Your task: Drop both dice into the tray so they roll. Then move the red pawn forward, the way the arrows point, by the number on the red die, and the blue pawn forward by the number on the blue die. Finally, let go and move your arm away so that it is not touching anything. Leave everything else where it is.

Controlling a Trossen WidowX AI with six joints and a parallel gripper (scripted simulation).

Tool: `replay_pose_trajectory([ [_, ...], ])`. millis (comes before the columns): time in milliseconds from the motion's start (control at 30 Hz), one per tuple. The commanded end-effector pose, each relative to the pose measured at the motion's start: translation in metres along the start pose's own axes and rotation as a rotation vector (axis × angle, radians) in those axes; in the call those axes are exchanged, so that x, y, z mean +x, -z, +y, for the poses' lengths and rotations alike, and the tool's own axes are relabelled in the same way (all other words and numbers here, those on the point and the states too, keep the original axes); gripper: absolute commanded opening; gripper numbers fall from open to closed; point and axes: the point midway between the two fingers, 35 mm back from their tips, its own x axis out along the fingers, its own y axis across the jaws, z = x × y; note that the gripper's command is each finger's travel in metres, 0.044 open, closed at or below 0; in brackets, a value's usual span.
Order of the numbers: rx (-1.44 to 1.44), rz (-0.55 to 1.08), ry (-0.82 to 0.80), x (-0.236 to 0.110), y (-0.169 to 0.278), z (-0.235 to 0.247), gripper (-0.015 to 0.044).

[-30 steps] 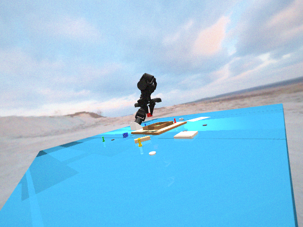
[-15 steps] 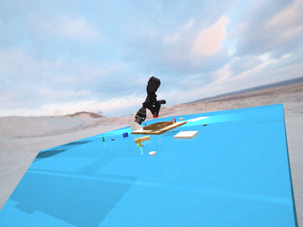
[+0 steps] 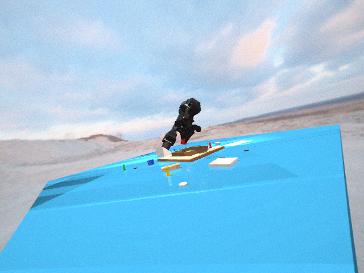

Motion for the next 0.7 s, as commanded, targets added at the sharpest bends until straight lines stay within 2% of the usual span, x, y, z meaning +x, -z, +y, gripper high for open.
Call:
replay_pose_trajectory([
  [0,0.013,-0.123,-0.011,-0.001,0.000,0.000,0.0000],
  [300,0.052,-0.407,-0.096,0.001,0.000,-0.001,0.0000],
  [400,0.056,-0.427,-0.107,-0.001,0.001,0.000,0.0000],
  [567,0.056,-0.427,-0.108,-0.039,0.011,0.008,0.0000],
  [667,0.056,-0.427,-0.108,-0.043,0.013,0.008,0.0000],
])
